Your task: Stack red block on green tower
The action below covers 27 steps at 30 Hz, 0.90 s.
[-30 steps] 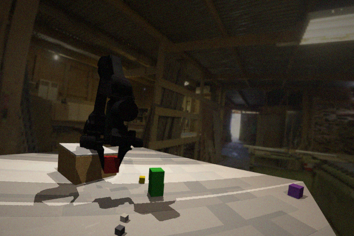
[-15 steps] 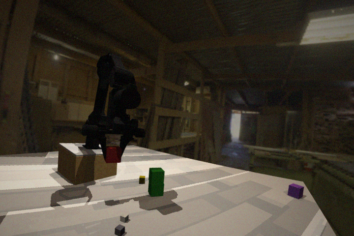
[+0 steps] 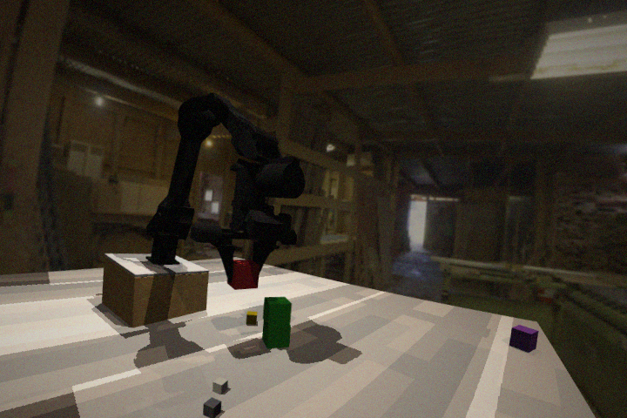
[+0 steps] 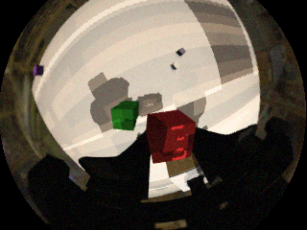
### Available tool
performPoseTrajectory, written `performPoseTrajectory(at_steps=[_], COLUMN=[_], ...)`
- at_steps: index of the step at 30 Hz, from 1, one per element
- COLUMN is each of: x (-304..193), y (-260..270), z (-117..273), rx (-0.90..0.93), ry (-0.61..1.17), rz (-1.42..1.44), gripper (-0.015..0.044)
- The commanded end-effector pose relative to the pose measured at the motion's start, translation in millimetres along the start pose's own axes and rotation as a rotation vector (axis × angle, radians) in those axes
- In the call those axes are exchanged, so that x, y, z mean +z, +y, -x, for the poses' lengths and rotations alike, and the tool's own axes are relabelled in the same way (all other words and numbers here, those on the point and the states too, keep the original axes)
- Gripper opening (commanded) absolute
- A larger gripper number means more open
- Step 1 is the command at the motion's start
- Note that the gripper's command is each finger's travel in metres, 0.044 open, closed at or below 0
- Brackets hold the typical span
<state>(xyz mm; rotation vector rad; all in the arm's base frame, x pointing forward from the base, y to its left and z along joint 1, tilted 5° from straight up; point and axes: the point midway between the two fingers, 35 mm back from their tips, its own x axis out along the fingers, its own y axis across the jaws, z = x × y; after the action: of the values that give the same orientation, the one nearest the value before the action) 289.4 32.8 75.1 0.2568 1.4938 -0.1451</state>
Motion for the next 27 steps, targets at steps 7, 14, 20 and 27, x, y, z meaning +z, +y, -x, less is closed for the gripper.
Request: performPoseTrajectory(at_steps=[7, 14, 20, 27], x=[7, 6, 6, 6], y=[53, 74, 74, 74], z=[0, -1, -16, -31], rx=[0.002, 0.005, 0.005, 0.005], ry=[-0.004, -0.004, -0.004, -0.004], rz=[-0.003, -0.003, -0.003, -0.003], gripper=[0.0, 0.0, 0.0, 0.0])
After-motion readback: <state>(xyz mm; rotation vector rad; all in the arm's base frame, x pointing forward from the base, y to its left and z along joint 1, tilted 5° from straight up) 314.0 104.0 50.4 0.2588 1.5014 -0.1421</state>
